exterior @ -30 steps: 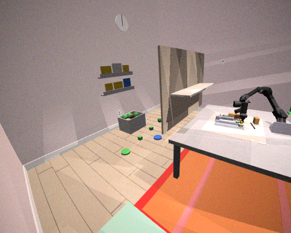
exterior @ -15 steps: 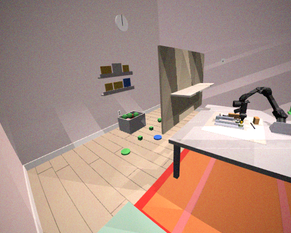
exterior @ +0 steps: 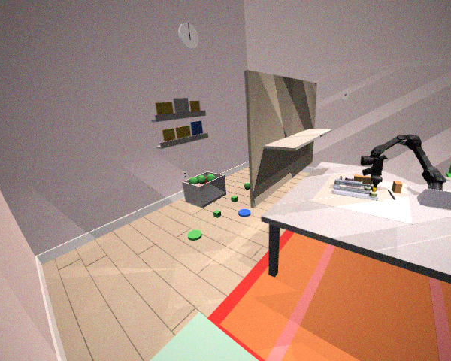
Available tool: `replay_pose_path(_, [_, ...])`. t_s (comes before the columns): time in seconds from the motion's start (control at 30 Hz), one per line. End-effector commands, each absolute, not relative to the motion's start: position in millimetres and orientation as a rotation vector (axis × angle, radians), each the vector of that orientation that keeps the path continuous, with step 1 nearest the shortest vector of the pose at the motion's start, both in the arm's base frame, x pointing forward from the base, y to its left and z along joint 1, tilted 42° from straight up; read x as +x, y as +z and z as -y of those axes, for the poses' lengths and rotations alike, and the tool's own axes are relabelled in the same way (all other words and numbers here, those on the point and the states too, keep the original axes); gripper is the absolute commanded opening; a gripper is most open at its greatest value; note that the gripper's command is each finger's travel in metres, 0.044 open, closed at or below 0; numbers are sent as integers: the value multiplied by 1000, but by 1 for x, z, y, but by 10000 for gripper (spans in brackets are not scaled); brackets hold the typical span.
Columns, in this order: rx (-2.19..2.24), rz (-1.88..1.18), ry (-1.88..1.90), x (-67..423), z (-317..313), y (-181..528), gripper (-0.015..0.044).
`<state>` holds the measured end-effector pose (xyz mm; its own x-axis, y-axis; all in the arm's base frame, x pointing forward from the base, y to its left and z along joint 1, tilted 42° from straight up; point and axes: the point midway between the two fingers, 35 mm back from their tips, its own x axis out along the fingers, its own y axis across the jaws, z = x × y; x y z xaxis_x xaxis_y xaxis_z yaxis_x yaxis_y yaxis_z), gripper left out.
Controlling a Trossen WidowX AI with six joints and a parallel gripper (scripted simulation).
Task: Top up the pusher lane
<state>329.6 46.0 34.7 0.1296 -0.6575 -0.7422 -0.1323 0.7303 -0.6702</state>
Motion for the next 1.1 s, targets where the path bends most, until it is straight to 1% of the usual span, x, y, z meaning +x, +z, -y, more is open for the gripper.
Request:
replay_pose_path(0.0, [-695, -1391, -430, 336, -49, 37, 0])
replay_pose_path(1.07, [-695, -1390, -430, 339, -49, 37, 0])
